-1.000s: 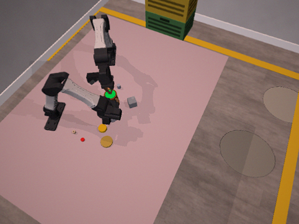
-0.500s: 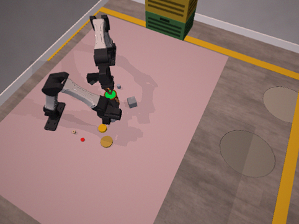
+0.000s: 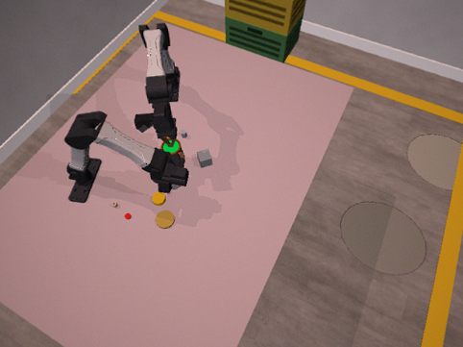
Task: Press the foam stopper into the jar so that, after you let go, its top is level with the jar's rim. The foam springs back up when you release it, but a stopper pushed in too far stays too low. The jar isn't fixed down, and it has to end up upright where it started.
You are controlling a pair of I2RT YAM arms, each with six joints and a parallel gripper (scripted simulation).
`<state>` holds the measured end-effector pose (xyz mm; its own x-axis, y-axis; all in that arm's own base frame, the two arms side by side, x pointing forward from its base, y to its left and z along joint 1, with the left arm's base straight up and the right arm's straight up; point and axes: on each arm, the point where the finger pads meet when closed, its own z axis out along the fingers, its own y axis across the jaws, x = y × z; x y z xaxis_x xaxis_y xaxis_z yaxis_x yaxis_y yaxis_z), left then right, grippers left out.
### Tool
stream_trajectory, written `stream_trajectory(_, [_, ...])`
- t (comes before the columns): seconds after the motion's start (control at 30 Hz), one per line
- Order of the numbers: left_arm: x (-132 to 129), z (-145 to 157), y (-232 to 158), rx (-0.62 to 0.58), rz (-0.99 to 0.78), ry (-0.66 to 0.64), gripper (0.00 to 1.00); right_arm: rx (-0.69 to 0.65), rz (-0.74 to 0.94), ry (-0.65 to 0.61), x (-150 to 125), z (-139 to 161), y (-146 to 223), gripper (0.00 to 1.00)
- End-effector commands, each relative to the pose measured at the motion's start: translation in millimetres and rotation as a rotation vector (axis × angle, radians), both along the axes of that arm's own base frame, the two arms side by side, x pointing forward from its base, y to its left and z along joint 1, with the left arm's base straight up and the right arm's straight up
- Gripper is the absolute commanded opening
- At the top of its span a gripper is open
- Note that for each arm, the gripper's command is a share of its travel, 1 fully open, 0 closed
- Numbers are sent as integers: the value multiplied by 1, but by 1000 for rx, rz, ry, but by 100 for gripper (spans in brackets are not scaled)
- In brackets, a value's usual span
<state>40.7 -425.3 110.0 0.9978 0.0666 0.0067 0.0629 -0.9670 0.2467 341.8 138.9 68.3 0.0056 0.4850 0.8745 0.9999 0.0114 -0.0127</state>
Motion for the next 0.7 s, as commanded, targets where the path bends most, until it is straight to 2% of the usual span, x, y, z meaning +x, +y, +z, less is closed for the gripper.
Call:
stream_trajectory(0.0, [4, -22, 5, 46, 15, 0, 0, 18, 6, -80, 14, 10, 0, 64])
stream_trajectory(0.67, [5, -33, 8, 58, 17, 0, 0, 18, 6, -80, 14, 10, 0, 64])
